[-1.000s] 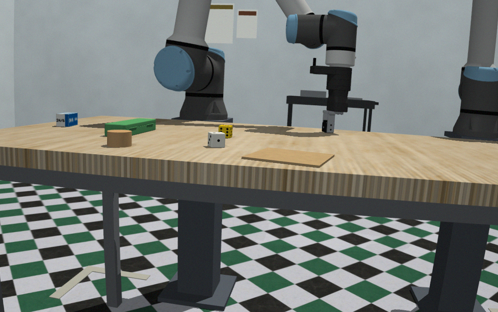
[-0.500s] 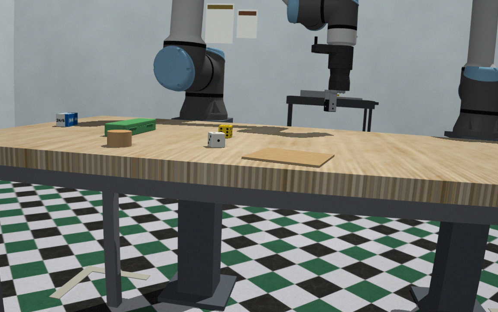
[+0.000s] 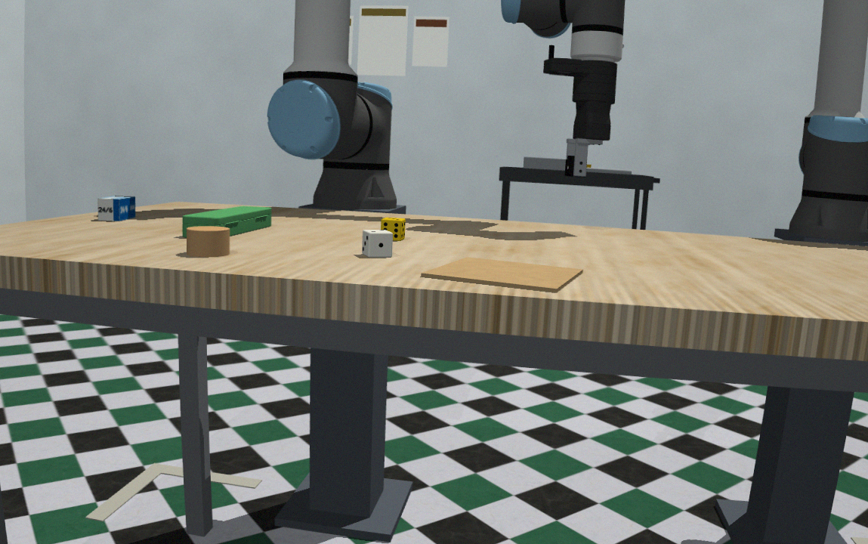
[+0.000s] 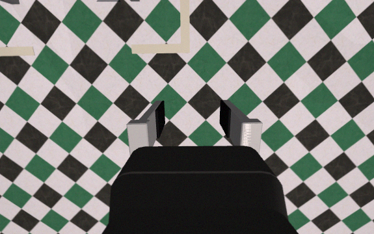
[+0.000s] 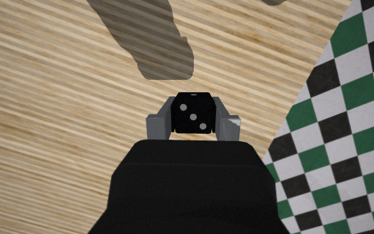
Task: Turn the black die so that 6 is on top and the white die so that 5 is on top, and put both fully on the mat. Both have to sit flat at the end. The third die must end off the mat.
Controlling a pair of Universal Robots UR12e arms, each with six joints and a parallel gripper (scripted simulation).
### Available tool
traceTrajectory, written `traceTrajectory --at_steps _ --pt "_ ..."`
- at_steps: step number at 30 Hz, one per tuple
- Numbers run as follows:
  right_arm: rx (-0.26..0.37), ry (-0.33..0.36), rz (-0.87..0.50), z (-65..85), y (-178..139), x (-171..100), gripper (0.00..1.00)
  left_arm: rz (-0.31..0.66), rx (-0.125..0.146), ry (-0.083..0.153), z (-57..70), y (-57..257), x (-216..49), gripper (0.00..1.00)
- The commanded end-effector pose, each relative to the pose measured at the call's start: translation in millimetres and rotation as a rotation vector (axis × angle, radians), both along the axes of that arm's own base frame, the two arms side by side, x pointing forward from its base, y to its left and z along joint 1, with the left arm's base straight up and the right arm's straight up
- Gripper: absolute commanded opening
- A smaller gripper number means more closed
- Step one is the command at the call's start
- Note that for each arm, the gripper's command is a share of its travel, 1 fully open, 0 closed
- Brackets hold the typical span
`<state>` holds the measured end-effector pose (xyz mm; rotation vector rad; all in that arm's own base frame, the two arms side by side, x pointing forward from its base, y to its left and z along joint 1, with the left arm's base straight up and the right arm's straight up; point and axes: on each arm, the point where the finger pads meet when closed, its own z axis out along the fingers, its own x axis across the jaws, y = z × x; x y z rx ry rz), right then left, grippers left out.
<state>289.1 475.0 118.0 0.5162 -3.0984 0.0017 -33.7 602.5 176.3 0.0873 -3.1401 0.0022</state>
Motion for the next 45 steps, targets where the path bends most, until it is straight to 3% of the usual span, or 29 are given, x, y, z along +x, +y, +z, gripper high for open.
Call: traceTrajectory --at_steps 1,13,27,38,40,45 --pt "0.001 0.0 -0.042 -0.2 2 0 0.57 0.0 0.001 0.0 0.7 1 0 1.0" --pt "0.001 0.0 -0.346 -13.1 9 1 0.57 0.0 0.001 0.0 0.7 1 0 1.0" --pt "0.026 0.004 -0.353 -13.8 9 1 0.57 0.0 0.001 0.0 0.7 1 0 1.0" --pt "0.177 0.027 -0.353 -14.3 9 1 0.57 0.0 0.001 0.0 0.7 1 0 1.0" --pt "0.177 0.027 -0.353 -14.3 9 1 0.57 0.0 0.001 0.0 0.7 1 0 1.0" --pt "0.289 0.044 -0.351 -14.2 8 1 0.57 0.0 0.001 0.0 0.7 1 0 1.0"
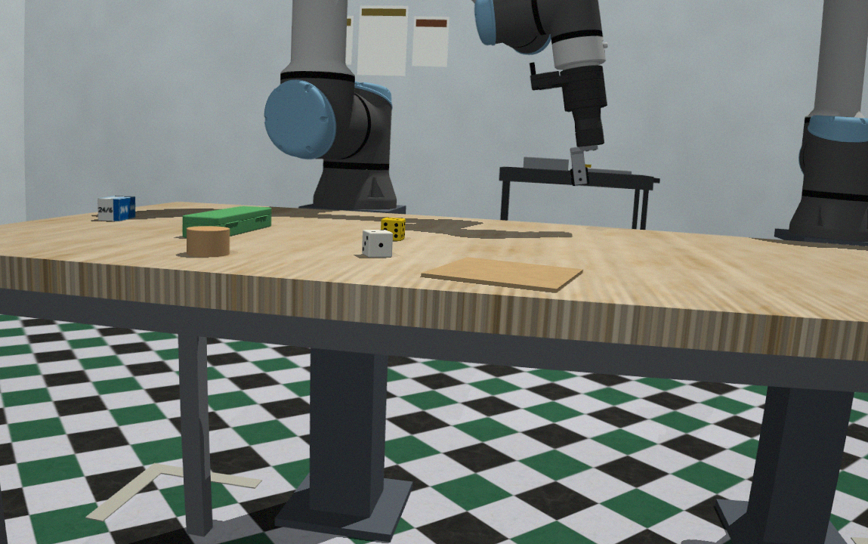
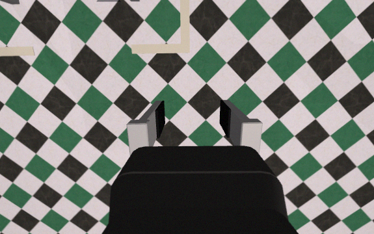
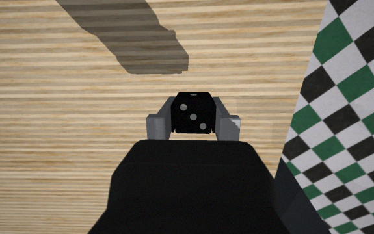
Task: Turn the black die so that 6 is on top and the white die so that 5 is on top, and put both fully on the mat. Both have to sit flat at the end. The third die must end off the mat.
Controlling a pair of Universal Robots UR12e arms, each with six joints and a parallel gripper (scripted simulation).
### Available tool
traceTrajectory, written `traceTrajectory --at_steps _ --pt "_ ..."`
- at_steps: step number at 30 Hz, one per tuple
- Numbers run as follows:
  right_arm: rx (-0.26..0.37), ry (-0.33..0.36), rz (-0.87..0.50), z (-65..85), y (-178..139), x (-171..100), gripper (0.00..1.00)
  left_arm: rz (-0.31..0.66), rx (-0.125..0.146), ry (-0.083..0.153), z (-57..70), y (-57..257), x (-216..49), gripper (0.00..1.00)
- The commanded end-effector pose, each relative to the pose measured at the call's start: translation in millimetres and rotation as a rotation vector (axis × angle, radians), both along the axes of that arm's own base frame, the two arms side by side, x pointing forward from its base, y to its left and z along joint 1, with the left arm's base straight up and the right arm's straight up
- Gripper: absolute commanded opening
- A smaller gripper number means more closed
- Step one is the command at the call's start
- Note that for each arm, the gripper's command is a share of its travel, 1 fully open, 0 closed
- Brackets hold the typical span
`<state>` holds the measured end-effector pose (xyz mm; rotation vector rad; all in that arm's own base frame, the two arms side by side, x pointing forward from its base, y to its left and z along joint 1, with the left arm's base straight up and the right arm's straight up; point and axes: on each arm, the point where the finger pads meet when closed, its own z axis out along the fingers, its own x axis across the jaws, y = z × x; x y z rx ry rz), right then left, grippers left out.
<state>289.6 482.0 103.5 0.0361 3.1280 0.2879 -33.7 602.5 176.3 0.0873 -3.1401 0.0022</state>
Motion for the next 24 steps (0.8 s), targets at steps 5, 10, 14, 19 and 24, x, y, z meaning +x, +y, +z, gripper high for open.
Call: traceTrajectory --at_steps 5,10,14,19,24 --pt "0.233 -0.007 0.0 0.2 0.8 0.3 0.57 0.0 0.001 0.0 0.7 0.6 0.1 1.0" --pt "0.337 -0.009 -0.001 -0.1 0.5 0.3 0.57 0.0 0.001 0.0 0.7 0.6 0.1 1.0" --pt "0.388 -0.01 -0.001 -0.3 0.6 0.3 0.57 0.0 0.001 0.0 0.7 0.6 0.1 1.0" --pt "0.509 -0.013 -0.001 0.1 -0.2 0.2 0.57 0.0 0.001 0.0 0.7 0.6 0.1 1.0" --pt "0.617 -0.016 -0.001 0.4 -0.9 0.1 0.57 0.0 0.001 0.0 0.7 0.6 0.1 1.0"
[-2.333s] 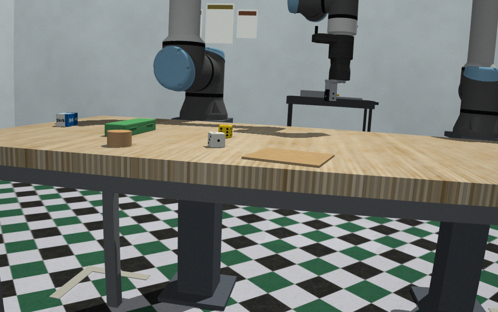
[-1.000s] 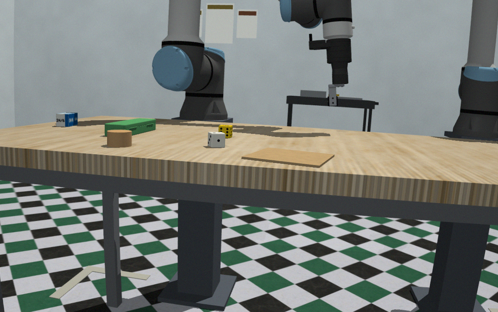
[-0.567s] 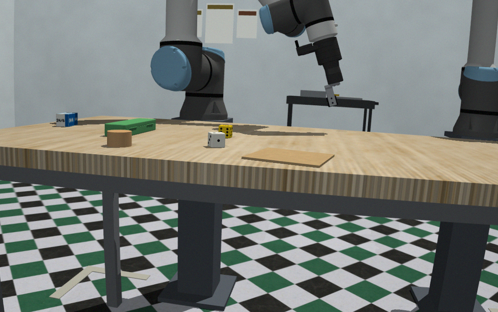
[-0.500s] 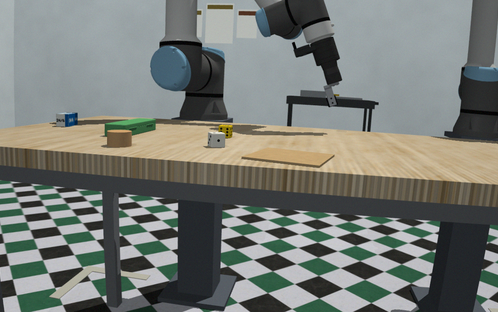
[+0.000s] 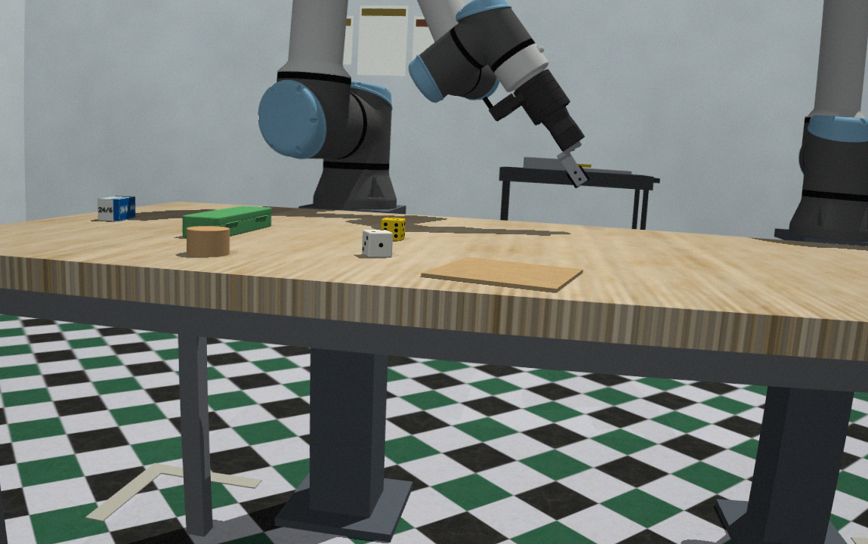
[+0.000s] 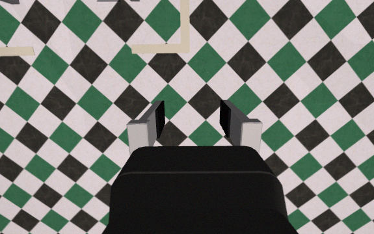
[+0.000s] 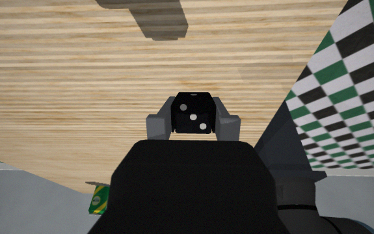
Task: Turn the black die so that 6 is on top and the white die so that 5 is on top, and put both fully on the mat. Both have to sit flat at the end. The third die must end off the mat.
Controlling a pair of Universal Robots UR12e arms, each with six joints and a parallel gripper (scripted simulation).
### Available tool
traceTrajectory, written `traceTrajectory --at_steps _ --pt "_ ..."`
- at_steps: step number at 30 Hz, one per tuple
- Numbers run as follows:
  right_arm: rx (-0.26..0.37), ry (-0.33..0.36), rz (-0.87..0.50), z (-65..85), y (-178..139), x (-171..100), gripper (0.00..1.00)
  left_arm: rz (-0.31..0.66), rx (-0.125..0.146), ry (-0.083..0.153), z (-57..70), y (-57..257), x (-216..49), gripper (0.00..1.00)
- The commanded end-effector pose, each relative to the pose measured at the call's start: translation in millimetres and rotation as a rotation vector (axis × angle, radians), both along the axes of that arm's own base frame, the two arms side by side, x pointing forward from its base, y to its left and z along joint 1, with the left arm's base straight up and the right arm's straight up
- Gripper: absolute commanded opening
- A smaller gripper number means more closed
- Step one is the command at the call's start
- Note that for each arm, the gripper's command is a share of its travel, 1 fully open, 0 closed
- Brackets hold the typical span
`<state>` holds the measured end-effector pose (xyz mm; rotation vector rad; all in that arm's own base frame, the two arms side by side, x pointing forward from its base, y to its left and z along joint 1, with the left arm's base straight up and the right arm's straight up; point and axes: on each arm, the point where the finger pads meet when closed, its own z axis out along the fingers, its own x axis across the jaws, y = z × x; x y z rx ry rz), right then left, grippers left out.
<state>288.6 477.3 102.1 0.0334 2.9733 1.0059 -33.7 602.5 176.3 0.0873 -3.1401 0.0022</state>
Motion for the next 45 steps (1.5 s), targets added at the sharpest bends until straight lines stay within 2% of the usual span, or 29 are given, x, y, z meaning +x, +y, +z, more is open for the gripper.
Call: traceTrajectory --at_steps 1,3,5,14,20,30,45 --pt "0.168 -0.008 -0.002 1.9 3.7 1.2 0.57 0.0 0.001 0.0 0.7 0.6 0.1 1.0" --pt "0.205 -0.008 -0.003 1.5 4.4 1.5 0.57 0.0 0.001 0.0 0.7 0.6 0.1 1.0" --pt "0.205 -0.008 -0.003 1.5 4.4 1.5 0.57 0.0 0.001 0.0 0.7 0.6 0.1 1.0" --pt "0.339 -0.011 -0.003 1.9 3.9 1.5 0.57 0.0 0.001 0.0 0.7 0.6 0.1 1.0" --pt "0.394 -0.013 -0.003 1.8 3.5 1.5 0.57 0.0 0.001 0.0 0.7 0.6 0.1 1.0" --pt "0.425 -0.014 -0.003 2.0 2.3 1.1 0.57 0.0 0.001 0.0 0.7 0.6 0.1 1.0" --pt "0.429 -0.014 -0.003 -1.4 2.2 1.1 0.57 0.0 0.001 0.0 0.7 0.6 0.1 1.0"
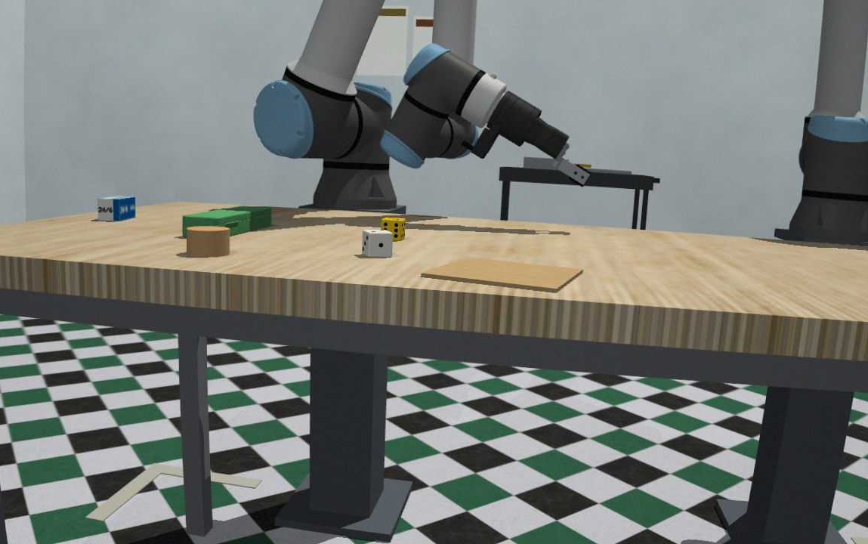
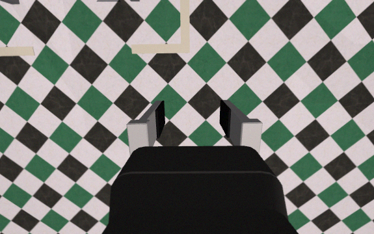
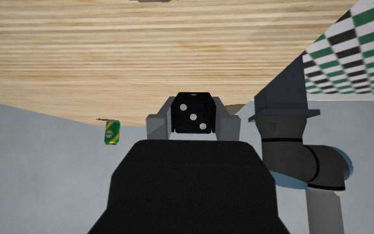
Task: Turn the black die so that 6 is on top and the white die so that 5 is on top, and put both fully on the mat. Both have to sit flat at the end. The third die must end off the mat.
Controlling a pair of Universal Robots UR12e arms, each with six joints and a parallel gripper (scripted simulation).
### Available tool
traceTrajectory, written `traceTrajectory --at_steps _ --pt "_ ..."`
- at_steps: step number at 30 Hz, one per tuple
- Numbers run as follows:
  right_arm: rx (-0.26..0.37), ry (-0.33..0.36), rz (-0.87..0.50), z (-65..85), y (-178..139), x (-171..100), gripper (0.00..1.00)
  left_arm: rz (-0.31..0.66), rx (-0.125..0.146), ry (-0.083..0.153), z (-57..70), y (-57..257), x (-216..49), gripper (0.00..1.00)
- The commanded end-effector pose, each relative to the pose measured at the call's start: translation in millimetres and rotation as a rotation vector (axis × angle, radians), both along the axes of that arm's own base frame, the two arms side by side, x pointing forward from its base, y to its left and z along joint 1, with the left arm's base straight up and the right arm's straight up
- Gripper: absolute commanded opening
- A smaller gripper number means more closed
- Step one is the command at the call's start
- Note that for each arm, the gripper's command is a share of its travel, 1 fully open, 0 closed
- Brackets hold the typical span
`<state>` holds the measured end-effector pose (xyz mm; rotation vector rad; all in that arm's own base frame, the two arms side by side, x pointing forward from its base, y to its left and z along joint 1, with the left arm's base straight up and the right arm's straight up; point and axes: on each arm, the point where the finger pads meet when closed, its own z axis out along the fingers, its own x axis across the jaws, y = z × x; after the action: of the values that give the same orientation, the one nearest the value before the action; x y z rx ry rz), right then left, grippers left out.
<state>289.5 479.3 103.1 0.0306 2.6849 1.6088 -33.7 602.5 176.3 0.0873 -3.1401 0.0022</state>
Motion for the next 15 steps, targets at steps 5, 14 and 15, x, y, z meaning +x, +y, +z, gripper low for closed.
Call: traceTrajectory --at_steps 5,14,15 --pt "0.002 0.0 0.0 -13.0 0 0 0.57 0.0 0.001 0.0 0.7 1 0 1.0" --pt "0.002 0.0 0.0 -36.7 0 0 0.57 0.0 0.001 0.0 0.7 1 0 1.0" --pt "0.002 0.0 0.0 -40.3 0 0 0.57 0.0 0.001 0.0 0.7 1 0 1.0"
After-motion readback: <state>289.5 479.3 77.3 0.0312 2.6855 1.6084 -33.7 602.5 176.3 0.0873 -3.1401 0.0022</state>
